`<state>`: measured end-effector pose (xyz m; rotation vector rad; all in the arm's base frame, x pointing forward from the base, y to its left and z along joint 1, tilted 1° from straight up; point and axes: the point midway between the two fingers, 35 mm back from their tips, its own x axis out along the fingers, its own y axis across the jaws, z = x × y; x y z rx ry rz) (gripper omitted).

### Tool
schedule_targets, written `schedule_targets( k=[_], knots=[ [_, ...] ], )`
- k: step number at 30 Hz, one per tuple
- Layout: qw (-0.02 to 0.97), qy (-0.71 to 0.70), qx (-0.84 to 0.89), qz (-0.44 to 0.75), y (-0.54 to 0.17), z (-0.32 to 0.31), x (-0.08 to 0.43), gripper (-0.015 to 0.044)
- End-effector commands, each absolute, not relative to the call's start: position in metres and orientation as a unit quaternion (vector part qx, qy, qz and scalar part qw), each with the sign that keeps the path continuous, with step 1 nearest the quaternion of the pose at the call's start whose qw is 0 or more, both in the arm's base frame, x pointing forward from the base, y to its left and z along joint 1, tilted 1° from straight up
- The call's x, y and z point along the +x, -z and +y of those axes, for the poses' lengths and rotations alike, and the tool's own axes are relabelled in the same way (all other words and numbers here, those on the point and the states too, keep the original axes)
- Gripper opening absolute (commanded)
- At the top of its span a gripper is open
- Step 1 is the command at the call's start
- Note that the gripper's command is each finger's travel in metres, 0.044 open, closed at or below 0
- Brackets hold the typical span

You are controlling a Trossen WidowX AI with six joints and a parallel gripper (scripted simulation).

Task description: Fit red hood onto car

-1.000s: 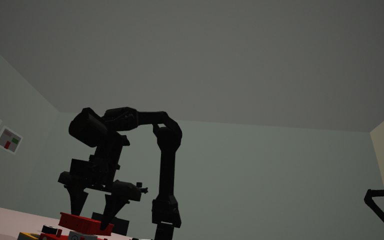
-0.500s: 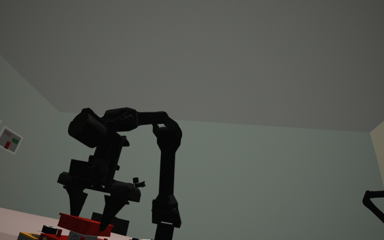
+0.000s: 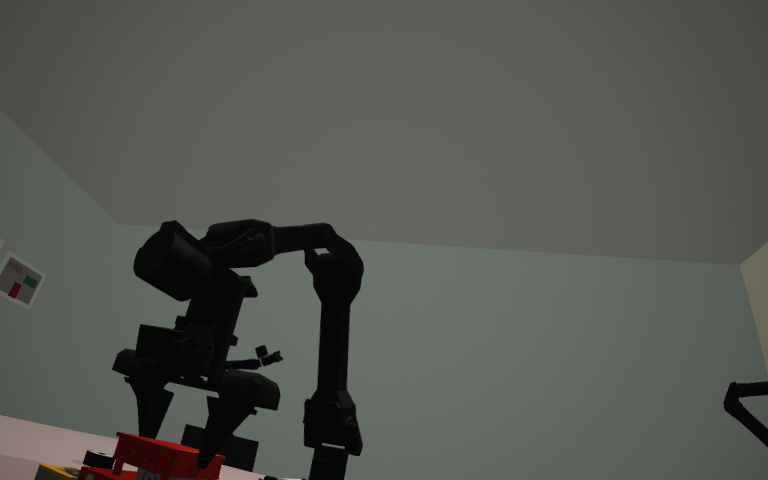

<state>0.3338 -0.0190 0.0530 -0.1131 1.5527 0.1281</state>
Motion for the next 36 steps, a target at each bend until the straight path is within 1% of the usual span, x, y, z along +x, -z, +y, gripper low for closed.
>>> schedule_targets(
  k=[1,30,36],
  knots=[
    [0.71,-0.058,-0.054,0.7,-0.0507,-0.0198,0.3339,0.0],
    [0.71,-0.058,-0.051,0.7,-0.043,-0.019,0.3338,0.0],
    [0.71,-0.058,-0.051,0.7,-0.0423,-0.019,0.3337,0.0158]
  ],
)
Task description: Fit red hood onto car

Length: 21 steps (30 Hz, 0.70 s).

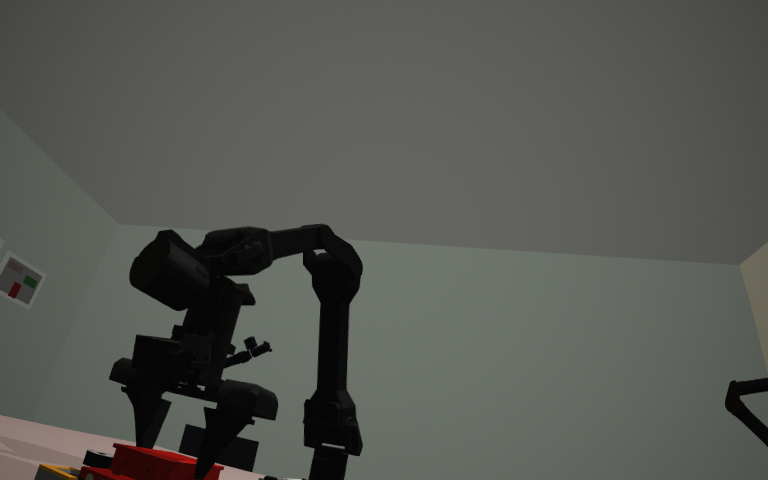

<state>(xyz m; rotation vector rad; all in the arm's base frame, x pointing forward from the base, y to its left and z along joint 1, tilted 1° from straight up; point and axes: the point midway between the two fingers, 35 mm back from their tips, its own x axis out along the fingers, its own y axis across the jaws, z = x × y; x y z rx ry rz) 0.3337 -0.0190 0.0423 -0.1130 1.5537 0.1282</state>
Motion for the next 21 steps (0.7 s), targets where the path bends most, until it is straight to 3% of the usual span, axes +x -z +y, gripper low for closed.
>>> schedule_targets(
  k=[1,11,21],
  knots=[
    [0.71,-0.058,-0.051,0.7,-0.042,-0.019,0.334,0.0184],
    [0.71,-0.058,-0.051,0.7,-0.042,-0.019,0.334,0.044],
    [0.711,-0.056,-0.053,0.699,-0.095,-0.019,0.334,0.044]
  ],
)
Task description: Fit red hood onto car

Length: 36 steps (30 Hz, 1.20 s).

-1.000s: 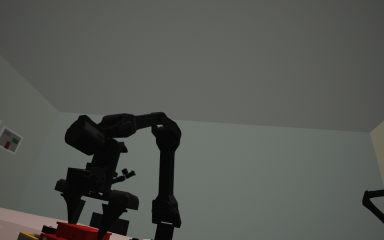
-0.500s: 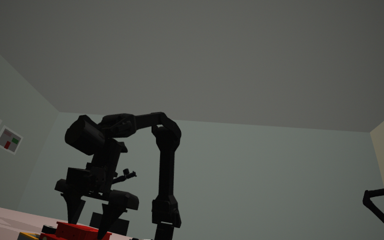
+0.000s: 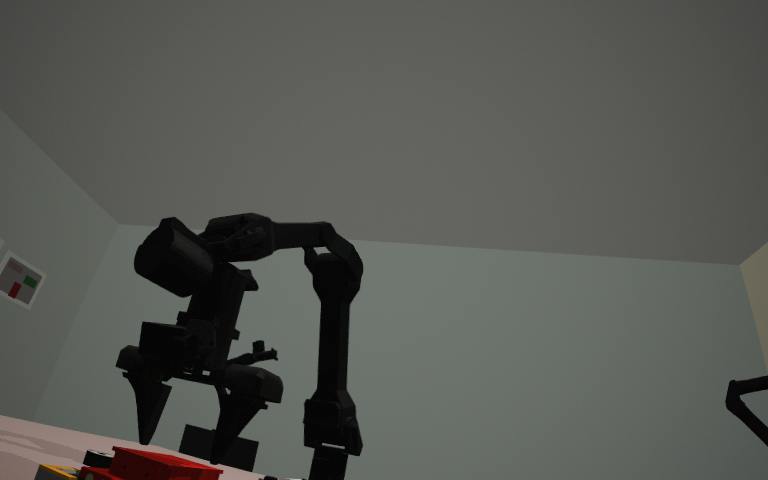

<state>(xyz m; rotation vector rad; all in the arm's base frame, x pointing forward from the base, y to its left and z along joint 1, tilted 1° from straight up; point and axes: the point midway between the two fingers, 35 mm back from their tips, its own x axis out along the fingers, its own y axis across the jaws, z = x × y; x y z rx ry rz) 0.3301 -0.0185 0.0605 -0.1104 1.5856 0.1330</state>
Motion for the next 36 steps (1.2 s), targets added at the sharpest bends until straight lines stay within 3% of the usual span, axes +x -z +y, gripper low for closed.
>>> schedule_targets(
  k=[1,36],
  knots=[
    [0.711,-0.055,-0.053,0.699,-0.1049,-0.0189,0.3335,0.044],
    [0.711,-0.055,-0.054,0.698,-0.1133,-0.0188,0.3324,0.044]
  ],
)
